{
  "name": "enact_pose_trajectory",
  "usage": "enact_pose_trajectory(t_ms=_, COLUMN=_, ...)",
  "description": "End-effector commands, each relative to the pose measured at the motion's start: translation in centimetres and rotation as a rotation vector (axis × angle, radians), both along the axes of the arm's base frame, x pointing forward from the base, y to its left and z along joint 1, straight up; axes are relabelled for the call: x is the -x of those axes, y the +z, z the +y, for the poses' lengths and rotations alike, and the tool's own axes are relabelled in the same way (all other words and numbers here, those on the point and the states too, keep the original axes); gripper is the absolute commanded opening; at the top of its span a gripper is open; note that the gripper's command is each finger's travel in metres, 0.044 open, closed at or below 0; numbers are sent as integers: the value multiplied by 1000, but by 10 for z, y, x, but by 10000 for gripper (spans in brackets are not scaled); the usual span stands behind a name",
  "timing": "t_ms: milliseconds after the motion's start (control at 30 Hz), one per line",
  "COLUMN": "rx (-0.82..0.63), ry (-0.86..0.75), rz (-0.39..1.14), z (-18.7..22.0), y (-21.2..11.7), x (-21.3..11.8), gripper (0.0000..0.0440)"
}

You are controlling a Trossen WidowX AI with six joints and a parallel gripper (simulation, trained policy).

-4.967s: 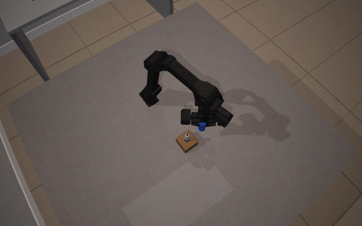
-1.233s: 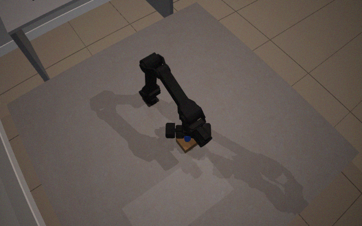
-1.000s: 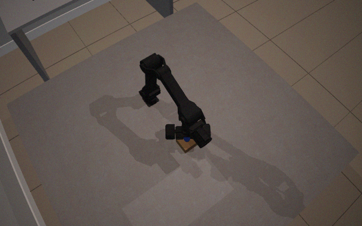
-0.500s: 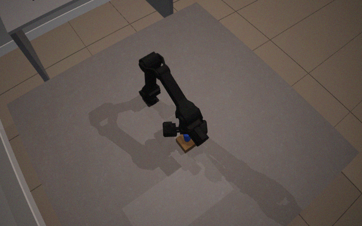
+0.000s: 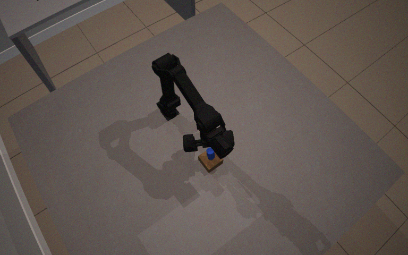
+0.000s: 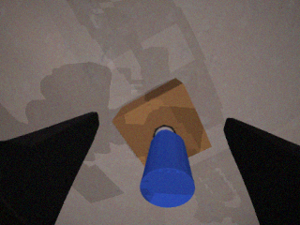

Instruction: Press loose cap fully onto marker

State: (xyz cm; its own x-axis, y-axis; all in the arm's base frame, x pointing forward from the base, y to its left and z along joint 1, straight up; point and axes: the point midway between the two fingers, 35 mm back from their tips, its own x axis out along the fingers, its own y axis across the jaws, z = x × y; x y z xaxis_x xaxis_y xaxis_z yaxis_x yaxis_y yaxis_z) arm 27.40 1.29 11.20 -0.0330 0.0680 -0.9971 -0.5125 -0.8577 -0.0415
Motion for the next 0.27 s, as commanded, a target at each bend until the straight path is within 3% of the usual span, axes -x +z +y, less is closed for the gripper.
enact_pose_trajectory(t_ms=0, rx=-12, ry=11, rz=-54, z=1, y=18, x=-6, gripper=440)
enact_pose_trajectory(t_ms=233, rx=-25, ry=33, rz=-110, z=1, y=40, x=-9, gripper=440)
